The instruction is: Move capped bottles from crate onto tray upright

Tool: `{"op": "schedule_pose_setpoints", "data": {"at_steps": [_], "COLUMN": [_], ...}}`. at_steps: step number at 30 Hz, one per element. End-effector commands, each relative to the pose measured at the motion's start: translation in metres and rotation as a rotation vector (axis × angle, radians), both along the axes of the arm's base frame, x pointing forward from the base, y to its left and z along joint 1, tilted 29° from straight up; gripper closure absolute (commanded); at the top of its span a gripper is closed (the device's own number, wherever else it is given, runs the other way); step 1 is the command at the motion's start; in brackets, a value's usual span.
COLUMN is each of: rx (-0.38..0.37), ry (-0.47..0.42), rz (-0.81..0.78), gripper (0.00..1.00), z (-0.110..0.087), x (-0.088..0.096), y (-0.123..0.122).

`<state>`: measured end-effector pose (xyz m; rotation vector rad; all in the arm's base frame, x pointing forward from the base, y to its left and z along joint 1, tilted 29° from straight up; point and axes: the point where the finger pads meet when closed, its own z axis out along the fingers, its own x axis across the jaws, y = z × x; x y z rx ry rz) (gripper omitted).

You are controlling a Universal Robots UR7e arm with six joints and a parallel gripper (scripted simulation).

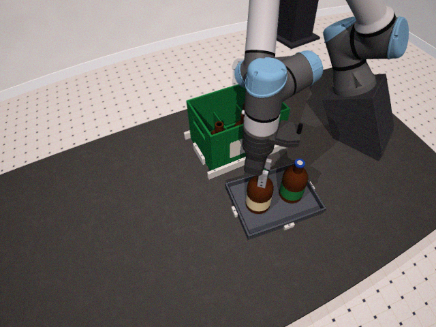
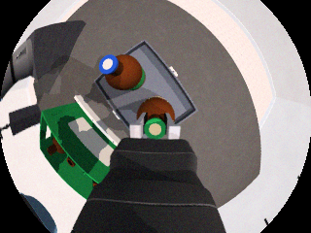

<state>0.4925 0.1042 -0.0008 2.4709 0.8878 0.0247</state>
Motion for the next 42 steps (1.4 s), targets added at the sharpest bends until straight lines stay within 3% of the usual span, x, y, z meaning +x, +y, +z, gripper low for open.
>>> {"op": "schedule_pose_setpoints", "data": {"at_steps": [1, 18, 19, 42], "rx": [0.0, 0.0, 0.0, 0.0], "ry": [0.005, 0.005, -0.001, -0.001], "rz": [-0.002, -0.002, 0.0, 0.0], "gripper": [1.0, 1.0, 0.0, 0.0], "z": [-0.0037, -0.0043, -0.001, -0.0013], "x": [-0.0012, -0.0018, 0.0, -0.0001], "y": [-0.0023, -0.0027, -0.0005, -0.0007]}}
